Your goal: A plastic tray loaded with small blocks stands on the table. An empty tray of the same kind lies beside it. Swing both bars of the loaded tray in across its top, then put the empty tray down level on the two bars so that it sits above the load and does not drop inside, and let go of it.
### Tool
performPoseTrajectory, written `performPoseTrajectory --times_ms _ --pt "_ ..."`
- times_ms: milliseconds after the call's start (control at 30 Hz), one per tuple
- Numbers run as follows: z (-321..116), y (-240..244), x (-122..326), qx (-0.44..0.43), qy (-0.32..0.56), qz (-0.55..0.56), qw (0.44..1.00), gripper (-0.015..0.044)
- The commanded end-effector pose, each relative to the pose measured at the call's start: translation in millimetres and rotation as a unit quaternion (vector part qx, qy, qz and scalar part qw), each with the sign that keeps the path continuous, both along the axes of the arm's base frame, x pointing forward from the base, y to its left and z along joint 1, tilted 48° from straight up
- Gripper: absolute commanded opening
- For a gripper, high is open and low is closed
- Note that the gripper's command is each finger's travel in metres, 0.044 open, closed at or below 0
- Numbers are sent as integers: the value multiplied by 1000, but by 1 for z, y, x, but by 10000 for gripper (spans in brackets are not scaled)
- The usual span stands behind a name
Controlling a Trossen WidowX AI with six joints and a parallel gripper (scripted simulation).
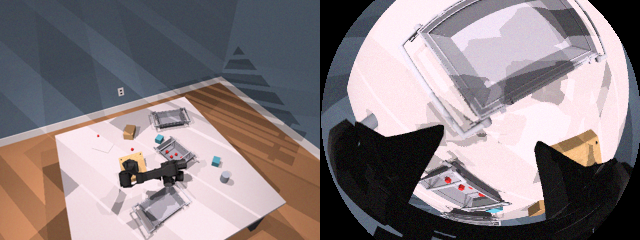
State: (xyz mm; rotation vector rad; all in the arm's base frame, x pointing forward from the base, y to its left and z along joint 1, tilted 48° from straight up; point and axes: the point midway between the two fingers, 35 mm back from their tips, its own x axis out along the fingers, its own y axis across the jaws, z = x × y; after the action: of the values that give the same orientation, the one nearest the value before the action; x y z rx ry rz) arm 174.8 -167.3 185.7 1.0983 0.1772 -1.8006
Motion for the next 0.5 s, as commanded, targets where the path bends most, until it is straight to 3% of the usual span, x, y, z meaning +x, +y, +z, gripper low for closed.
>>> performPoseTrajectory --times_ms 0,133,467 --pt "7 -7 -67 -61 -167 -195 965 440" --pt "6 -4 -103 -99 -260 -299 913 440" --pt "6 -4 -105 -101 -265 -304 910 440"
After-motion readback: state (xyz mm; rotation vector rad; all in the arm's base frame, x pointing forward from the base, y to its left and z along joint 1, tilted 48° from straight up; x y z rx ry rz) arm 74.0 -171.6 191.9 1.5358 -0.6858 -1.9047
